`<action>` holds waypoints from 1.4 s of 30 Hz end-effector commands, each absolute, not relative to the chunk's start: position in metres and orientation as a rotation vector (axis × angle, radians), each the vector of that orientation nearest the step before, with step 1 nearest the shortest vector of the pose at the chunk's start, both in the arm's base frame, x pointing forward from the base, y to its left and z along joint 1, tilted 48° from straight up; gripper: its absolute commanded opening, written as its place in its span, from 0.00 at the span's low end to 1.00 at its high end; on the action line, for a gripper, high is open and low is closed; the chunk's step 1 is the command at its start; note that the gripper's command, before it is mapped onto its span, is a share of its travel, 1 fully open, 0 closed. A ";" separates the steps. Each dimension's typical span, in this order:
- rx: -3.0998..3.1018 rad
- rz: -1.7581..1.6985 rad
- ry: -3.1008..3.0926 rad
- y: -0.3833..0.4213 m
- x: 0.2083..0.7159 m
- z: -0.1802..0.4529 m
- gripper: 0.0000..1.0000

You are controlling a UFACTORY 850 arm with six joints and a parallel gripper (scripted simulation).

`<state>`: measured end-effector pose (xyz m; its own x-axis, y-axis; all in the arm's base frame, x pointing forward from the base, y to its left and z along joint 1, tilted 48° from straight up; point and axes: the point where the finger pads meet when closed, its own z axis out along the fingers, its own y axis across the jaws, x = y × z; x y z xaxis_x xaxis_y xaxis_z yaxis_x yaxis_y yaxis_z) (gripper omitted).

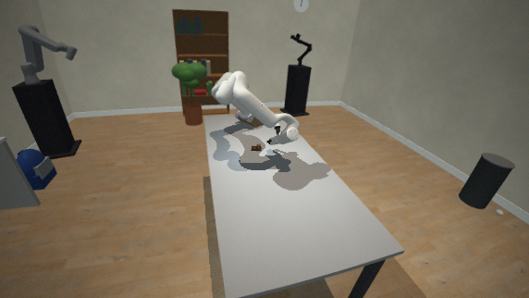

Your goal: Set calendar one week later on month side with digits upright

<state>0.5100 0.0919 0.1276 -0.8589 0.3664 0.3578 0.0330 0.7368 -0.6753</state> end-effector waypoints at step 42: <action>-0.303 0.945 -2.463 0.061 0.531 0.095 0.27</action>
